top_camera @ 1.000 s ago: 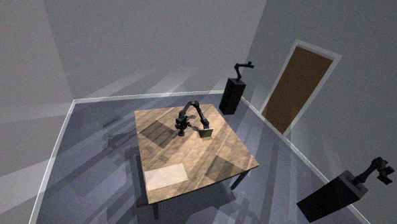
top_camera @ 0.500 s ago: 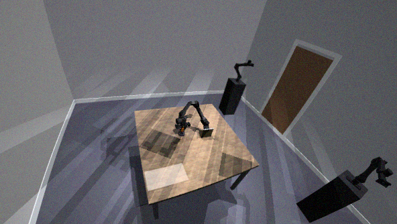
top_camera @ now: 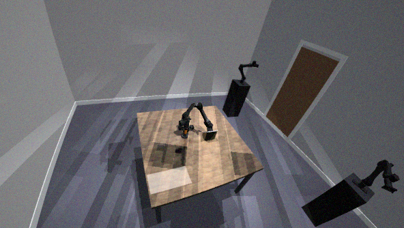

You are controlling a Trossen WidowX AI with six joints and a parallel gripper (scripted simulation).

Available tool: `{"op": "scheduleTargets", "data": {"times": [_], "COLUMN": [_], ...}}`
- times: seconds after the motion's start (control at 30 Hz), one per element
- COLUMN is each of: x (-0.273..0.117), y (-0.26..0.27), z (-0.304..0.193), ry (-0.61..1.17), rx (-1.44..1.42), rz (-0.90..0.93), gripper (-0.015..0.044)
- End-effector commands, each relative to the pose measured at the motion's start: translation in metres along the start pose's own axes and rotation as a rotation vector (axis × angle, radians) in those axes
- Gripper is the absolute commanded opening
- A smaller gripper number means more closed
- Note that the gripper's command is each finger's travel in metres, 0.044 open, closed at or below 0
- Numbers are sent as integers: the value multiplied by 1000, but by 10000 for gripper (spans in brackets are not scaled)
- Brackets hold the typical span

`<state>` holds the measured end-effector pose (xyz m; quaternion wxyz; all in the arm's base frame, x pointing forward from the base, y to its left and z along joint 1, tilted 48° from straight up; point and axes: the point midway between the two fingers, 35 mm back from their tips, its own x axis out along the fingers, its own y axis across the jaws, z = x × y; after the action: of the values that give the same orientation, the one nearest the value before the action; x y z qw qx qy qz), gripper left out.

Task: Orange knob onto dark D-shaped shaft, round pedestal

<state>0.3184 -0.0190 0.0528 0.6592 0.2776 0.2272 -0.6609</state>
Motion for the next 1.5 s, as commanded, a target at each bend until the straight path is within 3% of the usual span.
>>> {"op": "scheduleTargets", "data": {"times": [0.0, 0.8, 1.03, 1.47], "x": [0, -2, -2, 1], "y": [0, 0, 0, 0], "z": [-1, 0, -1, 0], "ry": [2, 2, 3, 2], "rx": [27, 27, 227, 237], "rz": [2, 2, 2, 2], "gripper": [0, 0, 0, 0]}}
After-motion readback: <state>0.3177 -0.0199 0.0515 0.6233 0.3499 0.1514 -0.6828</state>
